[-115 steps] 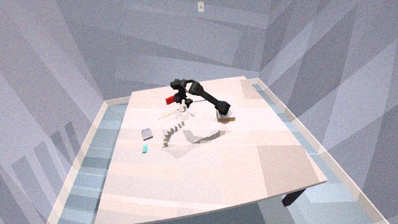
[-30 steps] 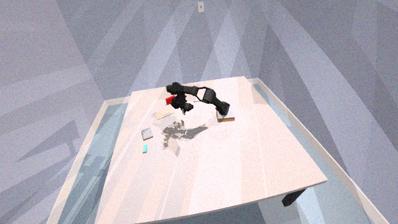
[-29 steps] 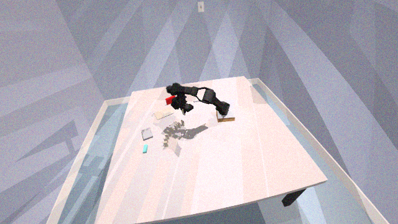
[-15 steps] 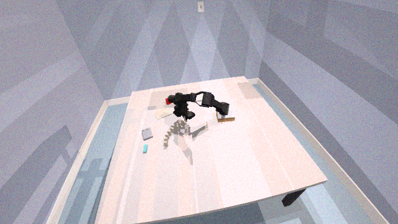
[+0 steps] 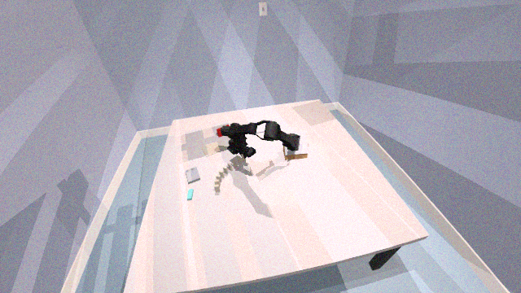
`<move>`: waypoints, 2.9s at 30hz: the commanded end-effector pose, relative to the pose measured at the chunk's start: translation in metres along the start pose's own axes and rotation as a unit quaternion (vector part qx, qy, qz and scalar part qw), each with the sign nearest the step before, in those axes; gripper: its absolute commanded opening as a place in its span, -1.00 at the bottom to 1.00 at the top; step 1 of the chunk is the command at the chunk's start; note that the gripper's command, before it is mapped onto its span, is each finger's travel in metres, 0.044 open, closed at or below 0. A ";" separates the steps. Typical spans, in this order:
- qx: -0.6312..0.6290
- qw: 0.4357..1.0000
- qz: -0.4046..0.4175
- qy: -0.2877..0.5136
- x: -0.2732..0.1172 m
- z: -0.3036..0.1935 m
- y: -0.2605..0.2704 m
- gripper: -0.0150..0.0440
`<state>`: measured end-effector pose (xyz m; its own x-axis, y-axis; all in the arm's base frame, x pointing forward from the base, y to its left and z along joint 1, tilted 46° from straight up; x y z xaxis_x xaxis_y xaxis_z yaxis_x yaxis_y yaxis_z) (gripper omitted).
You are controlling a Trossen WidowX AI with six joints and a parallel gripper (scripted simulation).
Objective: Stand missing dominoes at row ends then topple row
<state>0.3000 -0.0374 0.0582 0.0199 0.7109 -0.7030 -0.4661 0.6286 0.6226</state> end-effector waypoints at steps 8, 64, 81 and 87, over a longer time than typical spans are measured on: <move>0.003 1.000 0.002 -0.001 0.001 -0.001 0.000 0.85; 0.710 0.704 0.000 0.001 -0.068 -0.038 -0.011 -0.49; 0.710 0.704 0.000 0.001 -0.068 -0.038 -0.011 -0.49; 0.710 0.704 0.000 0.001 -0.068 -0.038 -0.011 -0.49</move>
<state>0.2699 -0.1048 0.0865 0.0152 0.7088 -0.7052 0.8862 0.3171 0.3377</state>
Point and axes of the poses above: the point midway between the two fingers, 35 mm back from their tips, its own x axis out along the fingers, its own y axis across the jaws, z = x × y, the point moved 9 cm from there along -x, back along the fingers, and after that the axes turned 14 degrees about x, right-handed, at the moved point
